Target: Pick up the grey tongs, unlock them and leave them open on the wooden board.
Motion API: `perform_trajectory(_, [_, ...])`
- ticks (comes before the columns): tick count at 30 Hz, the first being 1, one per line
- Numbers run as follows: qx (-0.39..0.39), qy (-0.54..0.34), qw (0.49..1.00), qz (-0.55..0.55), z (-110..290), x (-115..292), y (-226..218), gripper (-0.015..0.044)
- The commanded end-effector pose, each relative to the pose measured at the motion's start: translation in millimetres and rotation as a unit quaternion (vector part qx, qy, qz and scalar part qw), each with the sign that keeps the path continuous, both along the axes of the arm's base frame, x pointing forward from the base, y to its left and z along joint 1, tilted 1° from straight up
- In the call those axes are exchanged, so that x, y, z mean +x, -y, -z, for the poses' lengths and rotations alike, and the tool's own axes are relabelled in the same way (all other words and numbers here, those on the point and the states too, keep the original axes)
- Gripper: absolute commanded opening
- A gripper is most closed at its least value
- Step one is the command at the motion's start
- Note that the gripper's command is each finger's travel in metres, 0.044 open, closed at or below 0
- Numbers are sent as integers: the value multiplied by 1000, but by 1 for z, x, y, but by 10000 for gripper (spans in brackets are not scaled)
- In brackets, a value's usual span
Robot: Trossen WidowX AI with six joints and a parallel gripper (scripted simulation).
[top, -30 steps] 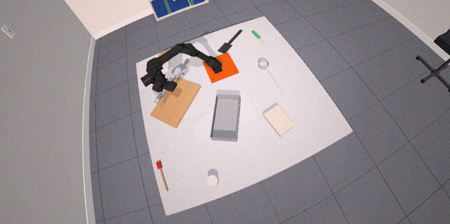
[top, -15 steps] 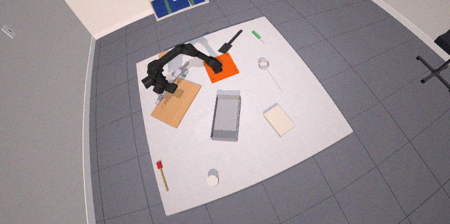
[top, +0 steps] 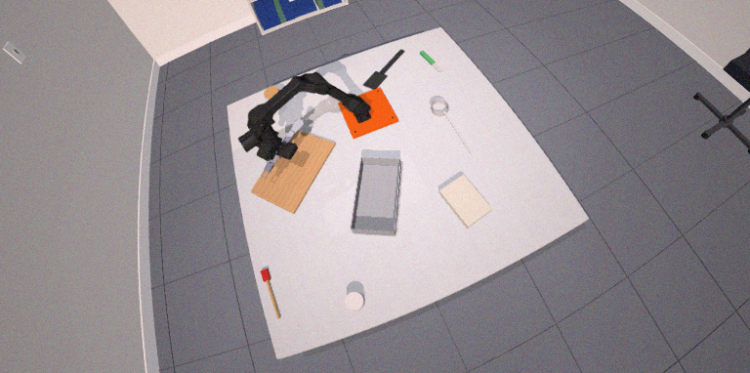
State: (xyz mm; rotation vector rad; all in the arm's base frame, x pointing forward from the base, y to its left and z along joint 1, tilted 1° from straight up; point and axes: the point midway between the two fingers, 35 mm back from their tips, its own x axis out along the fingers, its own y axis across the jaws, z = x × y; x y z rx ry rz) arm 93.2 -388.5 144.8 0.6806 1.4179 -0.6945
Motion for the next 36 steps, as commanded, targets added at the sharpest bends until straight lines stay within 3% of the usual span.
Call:
perform_trajectory(1, [-2, -2, 1000, -1, 7, 0, 1, -150])
perform_trajectory(36, [-1, -2, 1000, -1, 64, 0, -2, -150])
